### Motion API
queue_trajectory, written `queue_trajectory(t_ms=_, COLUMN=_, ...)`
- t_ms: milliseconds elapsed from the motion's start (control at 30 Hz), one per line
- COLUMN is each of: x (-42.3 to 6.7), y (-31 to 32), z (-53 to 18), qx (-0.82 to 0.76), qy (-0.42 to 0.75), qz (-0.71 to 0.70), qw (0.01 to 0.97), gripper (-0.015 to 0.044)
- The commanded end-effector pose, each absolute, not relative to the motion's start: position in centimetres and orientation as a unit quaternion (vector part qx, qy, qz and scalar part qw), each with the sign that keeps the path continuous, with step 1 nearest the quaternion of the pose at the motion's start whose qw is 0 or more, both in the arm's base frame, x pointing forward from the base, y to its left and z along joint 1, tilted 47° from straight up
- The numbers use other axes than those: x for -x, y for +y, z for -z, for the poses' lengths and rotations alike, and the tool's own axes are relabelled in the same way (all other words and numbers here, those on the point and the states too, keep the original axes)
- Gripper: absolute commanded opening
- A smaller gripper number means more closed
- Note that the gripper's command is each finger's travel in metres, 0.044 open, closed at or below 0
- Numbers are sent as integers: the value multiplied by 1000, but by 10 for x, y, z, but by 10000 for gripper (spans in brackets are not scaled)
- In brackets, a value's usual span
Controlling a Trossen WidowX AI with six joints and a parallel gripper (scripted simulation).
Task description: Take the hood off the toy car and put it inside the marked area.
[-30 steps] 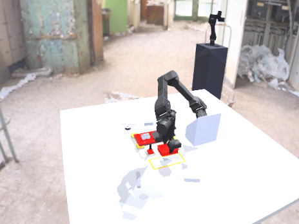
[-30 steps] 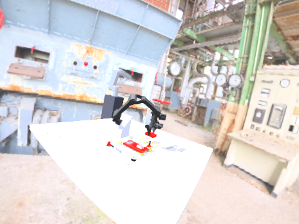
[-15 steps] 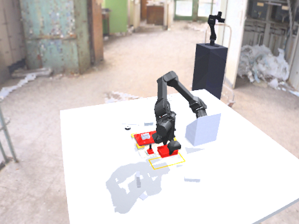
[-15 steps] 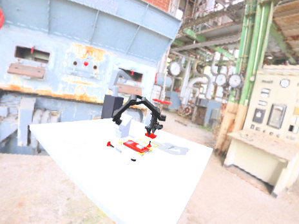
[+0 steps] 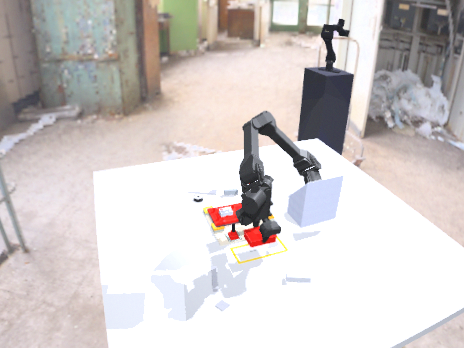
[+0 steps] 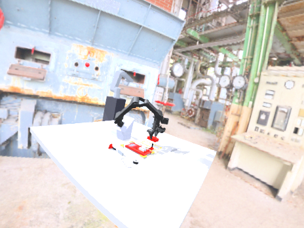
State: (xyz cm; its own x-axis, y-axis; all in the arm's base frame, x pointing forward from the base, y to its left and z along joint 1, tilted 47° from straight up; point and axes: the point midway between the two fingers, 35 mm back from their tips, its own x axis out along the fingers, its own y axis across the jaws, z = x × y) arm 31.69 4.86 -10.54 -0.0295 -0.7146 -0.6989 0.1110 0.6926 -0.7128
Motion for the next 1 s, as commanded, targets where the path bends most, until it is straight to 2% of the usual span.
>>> queue_trajectory(t_ms=0, x=-316, y=45, z=107, qx=237, qy=646, qz=314, qw=654, gripper=0)
queue_trajectory(t_ms=967, x=-314, y=32, z=119, qx=238, qy=645, qz=315, qw=654, gripper=0)
